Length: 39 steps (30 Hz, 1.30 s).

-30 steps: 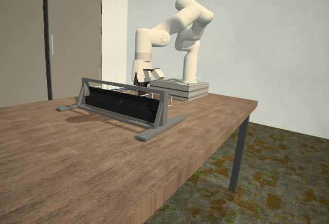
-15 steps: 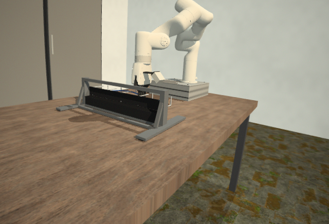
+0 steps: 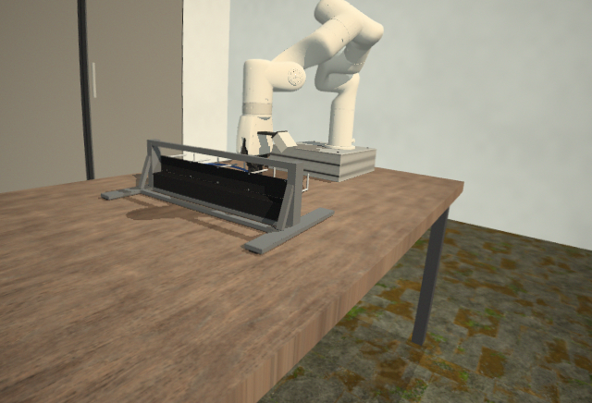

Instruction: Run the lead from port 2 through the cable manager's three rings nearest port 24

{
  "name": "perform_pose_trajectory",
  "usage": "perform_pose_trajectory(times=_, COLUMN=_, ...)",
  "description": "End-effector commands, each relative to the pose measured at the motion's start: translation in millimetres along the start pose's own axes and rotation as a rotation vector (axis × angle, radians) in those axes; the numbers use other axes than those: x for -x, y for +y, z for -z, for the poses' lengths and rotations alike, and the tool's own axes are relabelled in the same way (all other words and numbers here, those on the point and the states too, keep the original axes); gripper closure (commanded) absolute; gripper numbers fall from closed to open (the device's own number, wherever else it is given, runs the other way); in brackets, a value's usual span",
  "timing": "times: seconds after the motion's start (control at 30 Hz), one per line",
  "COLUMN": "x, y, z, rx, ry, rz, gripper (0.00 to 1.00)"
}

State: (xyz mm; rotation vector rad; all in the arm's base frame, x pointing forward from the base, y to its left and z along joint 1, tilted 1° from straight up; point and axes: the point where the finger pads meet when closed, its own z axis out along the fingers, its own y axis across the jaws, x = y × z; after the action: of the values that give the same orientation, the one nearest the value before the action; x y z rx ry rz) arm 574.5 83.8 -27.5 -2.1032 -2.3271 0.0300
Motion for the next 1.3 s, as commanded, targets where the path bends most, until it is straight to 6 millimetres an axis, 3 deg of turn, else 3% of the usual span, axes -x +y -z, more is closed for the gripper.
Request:
perform_pose_trajectory(times=0.0, x=0, y=2, z=2, rx=0.005, ry=0.0, rz=0.0, gripper=1.0)
perform_pose_trajectory(times=0.8, x=0, y=6, z=1, rx=0.005, ry=0.0, rz=0.0, gripper=1.0)
perform_pose_trajectory(times=1.27, x=0, y=27, z=1, rx=0.005, ry=0.0, rz=0.0, gripper=1.0)
